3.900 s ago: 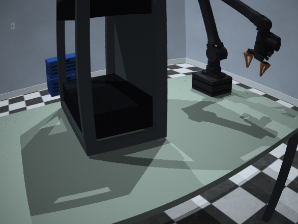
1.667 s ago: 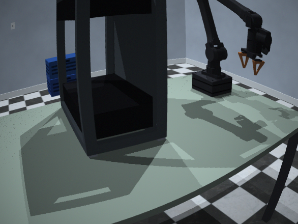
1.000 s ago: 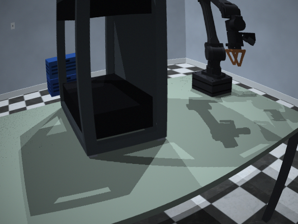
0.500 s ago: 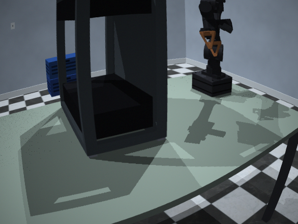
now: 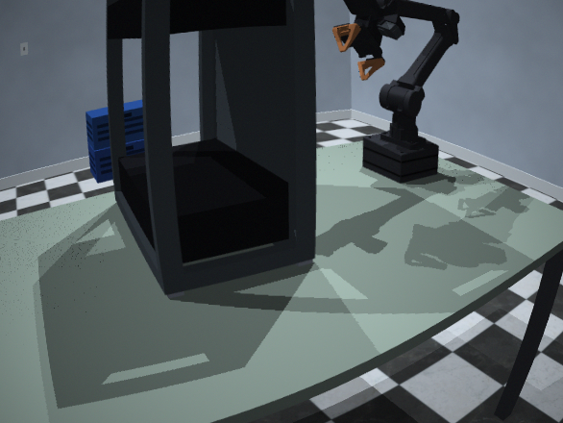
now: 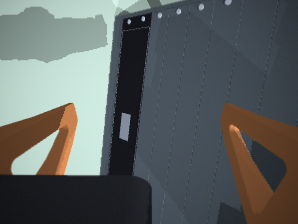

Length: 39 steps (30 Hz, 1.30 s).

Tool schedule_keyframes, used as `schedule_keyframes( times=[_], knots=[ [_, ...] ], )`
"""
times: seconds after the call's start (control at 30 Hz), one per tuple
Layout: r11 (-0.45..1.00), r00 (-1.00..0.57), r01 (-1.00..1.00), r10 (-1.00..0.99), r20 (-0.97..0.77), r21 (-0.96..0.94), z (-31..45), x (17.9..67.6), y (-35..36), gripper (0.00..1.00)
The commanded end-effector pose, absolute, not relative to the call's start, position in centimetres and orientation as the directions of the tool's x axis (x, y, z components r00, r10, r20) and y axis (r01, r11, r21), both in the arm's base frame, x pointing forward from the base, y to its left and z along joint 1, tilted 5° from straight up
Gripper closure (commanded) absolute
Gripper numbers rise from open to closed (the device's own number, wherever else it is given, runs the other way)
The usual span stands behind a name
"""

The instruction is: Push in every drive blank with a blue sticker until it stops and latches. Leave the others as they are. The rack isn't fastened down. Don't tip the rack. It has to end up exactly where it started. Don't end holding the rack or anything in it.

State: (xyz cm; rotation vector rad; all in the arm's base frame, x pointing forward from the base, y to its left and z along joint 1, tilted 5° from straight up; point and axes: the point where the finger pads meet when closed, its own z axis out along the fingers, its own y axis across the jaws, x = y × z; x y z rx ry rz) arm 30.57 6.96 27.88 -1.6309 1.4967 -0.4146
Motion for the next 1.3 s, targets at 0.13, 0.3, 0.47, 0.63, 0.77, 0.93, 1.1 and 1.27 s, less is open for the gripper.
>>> schedule_keyframes(
  times=[0.13,0.3,0.47,0.63,0.77,0.93,1.1,1.27],
  knots=[
    [0.165,0.169,-0.499,-0.945,-0.282,-0.851,31.2,30.8,2.7,0.0],
    [0.207,0.101,-0.377,-0.96,-0.262,-0.903,33.4,29.9,-0.9,0.0],
    [0.216,0.034,-0.261,-0.972,-0.233,-0.941,35.2,28.6,-3.8,0.0],
    [0.203,-0.001,-0.181,-0.979,-0.206,-0.962,37.4,27.5,-5.2,0.0],
    [0.188,-0.052,-0.125,-0.982,-0.182,-0.974,37.4,26.4,-6.8,0.0],
    [0.153,-0.108,-0.053,-0.983,-0.147,-0.987,38.5,24.9,-8.2,0.0],
    [0.114,-0.155,0.0,-0.982,-0.113,-0.993,39.4,23.6,-9.2,0.0],
    [0.079,-0.177,0.036,-0.981,-0.084,-0.996,40.9,22.8,-9.4,0.0]
  ],
)
